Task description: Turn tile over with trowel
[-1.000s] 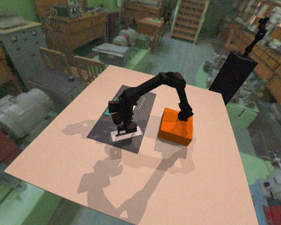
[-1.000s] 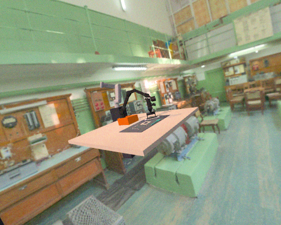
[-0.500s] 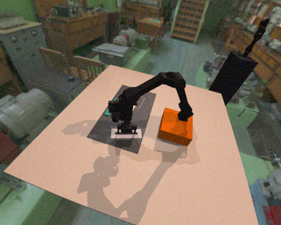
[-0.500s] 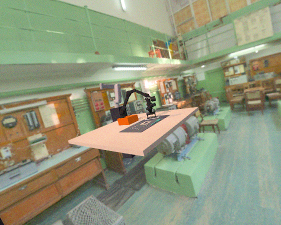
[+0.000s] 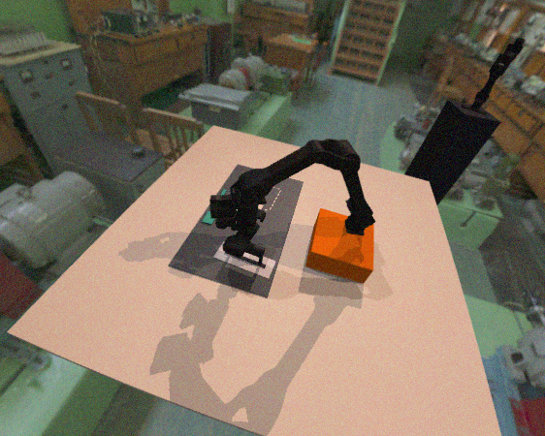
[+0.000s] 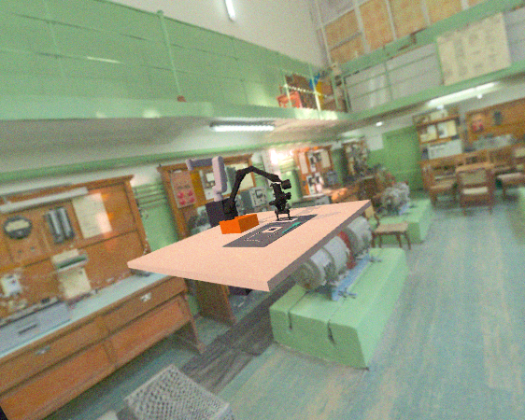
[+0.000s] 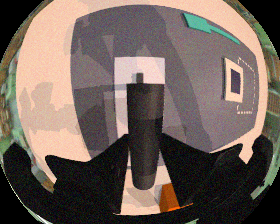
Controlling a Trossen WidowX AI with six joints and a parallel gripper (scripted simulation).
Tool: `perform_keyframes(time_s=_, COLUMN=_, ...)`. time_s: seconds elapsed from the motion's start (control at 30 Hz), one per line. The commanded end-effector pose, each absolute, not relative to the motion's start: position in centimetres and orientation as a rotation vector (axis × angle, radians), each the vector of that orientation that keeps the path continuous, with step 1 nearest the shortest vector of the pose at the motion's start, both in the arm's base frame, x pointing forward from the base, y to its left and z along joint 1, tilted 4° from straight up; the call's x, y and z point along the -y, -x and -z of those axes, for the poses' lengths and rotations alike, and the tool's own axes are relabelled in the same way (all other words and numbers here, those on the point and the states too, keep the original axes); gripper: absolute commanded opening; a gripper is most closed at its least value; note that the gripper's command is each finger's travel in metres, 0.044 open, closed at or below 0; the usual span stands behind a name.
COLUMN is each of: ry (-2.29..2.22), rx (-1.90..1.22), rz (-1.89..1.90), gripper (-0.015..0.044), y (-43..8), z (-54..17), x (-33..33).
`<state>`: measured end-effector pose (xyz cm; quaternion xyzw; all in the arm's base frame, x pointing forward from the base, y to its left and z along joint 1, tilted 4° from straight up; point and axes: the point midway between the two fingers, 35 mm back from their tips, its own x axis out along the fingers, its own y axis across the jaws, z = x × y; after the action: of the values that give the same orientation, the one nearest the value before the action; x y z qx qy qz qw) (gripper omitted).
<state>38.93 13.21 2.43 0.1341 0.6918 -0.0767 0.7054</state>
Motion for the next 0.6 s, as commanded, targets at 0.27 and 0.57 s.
perform_keyframes(time_s=0.27, ry=-0.584, rx=-1.512, rz=0.458, gripper=0.013, y=-38.76, z=-2.1, x=-13.18)
perform_keyframes(time_s=0.57, ry=-0.663, rx=-1.495, rz=0.538, gripper=0.013, y=-38.76, z=-2.1, x=-13.18)
